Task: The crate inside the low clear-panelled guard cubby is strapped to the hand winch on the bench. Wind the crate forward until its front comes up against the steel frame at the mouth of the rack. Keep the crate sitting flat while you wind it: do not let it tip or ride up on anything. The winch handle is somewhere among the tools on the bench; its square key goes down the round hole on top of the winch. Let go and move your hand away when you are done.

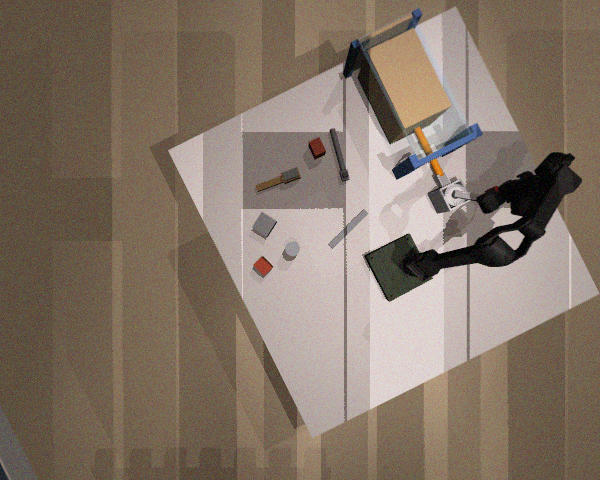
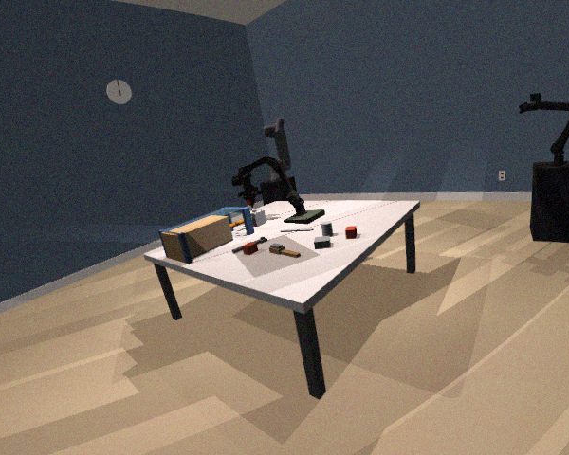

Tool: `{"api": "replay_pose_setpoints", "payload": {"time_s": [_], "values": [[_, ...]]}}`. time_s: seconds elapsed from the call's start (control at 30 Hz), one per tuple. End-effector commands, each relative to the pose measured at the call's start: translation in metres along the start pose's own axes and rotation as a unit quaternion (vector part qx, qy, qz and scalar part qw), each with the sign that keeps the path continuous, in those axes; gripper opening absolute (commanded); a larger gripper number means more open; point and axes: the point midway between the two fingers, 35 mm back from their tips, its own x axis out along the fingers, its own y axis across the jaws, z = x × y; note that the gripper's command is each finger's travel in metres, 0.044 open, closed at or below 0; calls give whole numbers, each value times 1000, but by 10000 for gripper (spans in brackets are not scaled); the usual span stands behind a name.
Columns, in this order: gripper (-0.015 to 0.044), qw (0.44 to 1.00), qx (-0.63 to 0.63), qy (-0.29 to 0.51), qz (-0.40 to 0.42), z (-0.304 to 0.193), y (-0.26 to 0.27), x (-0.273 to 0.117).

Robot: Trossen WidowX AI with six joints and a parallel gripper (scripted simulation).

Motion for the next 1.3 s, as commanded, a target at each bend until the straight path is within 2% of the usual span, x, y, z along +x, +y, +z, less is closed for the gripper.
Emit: {"api": "replay_pose_setpoints", "payload": {"time_s": [0.0,1.27], "values": [[0,1000,-2,10,5,-13,7,1],[0,1000,-2,12,6,-59,17,-1]]}}
